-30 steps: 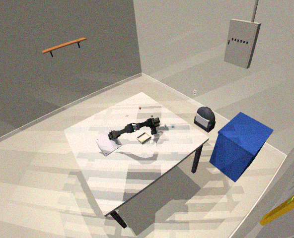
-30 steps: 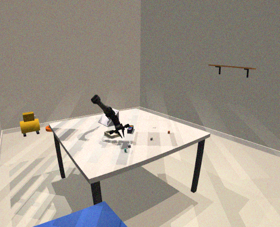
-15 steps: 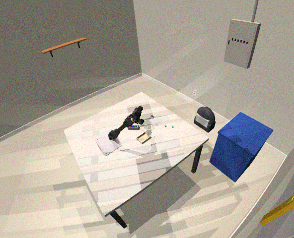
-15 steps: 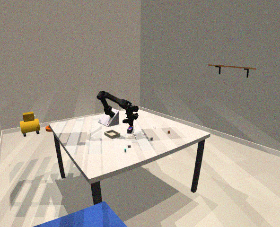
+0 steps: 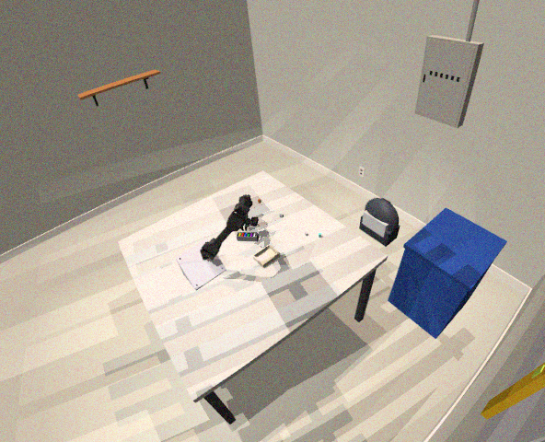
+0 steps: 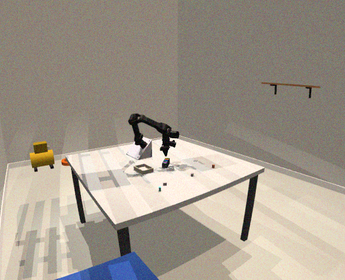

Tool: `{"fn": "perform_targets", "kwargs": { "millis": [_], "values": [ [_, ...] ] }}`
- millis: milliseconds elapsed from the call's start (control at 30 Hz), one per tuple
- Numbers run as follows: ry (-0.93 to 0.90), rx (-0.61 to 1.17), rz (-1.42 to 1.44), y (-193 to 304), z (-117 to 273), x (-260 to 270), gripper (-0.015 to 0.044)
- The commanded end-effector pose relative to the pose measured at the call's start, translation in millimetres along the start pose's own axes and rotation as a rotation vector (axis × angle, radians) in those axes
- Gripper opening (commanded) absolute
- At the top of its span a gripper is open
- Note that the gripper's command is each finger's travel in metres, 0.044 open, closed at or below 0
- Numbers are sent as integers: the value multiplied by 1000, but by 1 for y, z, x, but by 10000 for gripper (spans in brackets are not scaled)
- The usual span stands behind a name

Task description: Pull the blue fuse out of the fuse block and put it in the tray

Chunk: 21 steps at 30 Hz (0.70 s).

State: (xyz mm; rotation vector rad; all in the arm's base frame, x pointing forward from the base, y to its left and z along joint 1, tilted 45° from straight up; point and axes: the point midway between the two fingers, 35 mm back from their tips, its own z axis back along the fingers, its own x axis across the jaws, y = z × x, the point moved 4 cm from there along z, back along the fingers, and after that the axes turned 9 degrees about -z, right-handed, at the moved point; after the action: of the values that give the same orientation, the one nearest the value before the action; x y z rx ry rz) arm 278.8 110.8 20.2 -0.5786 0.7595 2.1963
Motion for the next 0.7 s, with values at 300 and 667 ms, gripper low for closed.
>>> {"fn": "perform_targets", "kwargs": {
  "millis": [300,667],
  "values": [
    [8,3,16,0,-9,1,72],
    [8,4,16,0,-20,1,72]
  ]
}}
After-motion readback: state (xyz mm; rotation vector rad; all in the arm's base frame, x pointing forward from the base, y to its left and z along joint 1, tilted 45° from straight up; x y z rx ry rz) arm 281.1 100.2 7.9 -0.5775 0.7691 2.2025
